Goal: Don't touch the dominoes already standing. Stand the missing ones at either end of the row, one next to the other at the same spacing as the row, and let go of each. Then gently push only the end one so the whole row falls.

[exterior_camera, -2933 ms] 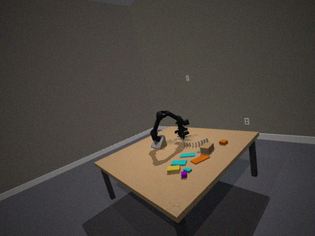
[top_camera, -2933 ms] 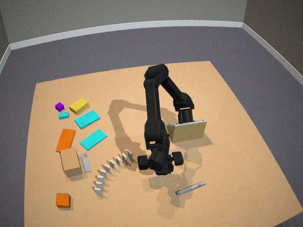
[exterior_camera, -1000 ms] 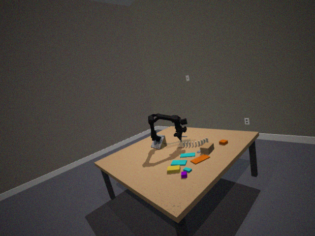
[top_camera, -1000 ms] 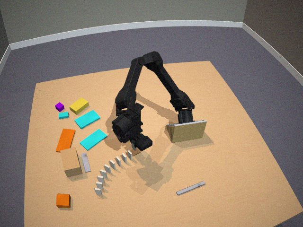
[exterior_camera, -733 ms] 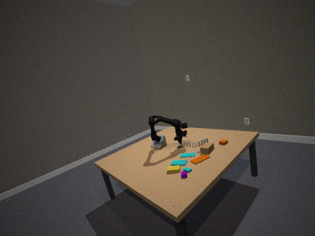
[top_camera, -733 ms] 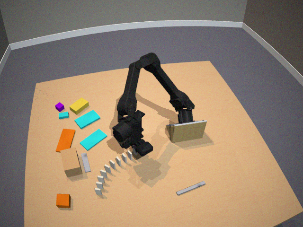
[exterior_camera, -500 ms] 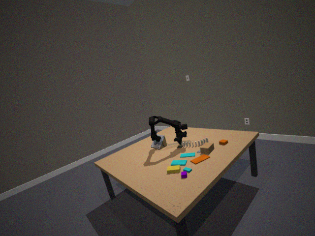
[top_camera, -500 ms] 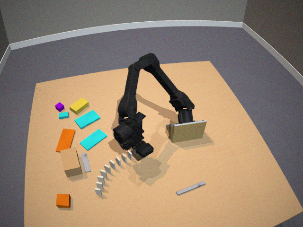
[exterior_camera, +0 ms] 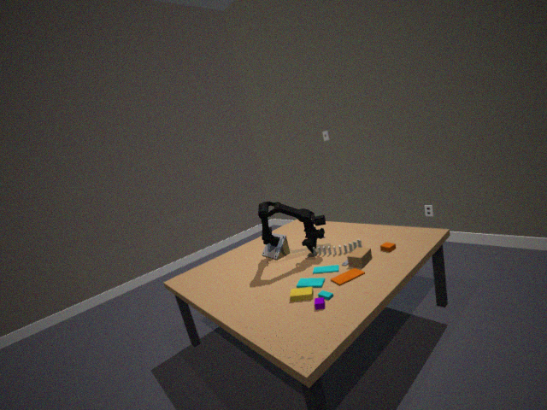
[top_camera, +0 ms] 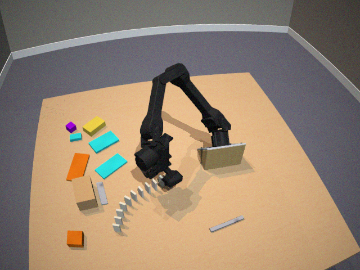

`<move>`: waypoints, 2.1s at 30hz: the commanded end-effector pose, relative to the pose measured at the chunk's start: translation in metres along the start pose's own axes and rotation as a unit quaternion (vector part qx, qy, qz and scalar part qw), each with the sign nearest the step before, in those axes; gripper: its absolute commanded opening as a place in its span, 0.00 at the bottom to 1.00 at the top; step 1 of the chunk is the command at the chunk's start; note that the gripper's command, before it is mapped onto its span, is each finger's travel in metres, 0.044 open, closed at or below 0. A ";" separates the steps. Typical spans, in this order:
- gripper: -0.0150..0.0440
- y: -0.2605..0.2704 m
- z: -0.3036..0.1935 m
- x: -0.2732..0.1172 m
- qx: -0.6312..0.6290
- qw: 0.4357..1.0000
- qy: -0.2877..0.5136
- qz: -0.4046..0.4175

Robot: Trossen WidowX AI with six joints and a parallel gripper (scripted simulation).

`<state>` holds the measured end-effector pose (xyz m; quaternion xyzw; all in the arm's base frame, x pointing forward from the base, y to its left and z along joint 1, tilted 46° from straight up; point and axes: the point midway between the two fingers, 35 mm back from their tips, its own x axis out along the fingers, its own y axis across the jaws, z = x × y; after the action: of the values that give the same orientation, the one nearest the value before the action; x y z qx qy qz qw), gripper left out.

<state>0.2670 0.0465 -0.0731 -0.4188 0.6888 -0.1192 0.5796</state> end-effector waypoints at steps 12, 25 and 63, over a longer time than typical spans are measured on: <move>1.00 0.002 0.007 -0.089 -0.002 1.000 -0.002 0.003; 0.73 0.001 -0.008 -0.113 0.216 0.976 0.000 0.002; 0.25 0.001 -0.038 -0.068 0.704 0.710 0.000 -0.001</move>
<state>0.2305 0.0837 -0.0154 0.1082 0.4079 -0.5695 0.7054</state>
